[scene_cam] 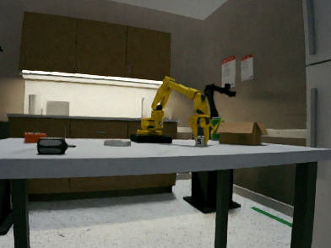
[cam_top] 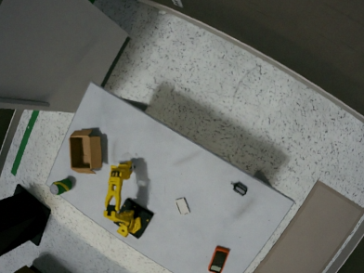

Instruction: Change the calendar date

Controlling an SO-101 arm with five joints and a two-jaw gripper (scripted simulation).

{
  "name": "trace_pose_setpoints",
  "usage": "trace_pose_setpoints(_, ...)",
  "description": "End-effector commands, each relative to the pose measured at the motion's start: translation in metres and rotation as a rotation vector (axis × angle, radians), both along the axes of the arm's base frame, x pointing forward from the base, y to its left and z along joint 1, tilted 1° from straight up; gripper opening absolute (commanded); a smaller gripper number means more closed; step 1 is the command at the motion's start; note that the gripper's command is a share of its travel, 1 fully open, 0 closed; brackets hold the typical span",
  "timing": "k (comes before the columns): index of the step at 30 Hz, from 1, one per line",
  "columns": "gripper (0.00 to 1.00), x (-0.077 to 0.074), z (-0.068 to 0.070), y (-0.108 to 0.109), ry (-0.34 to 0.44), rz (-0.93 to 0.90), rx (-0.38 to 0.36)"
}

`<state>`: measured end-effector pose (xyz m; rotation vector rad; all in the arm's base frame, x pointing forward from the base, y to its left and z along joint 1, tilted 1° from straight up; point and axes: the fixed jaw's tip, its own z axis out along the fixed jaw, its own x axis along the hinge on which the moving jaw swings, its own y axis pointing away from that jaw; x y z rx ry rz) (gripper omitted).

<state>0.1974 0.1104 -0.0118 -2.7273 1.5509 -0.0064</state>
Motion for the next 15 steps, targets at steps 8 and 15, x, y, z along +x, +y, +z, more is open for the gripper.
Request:
trace_pose_setpoints(8,0.08,-0.0013,-0.0033,-0.0017,0.019,0.002,-0.009)
trace_pose_setpoints(15,0.01,-0.0013,-0.0033,-0.0017,0.019,0.002,-0.009)
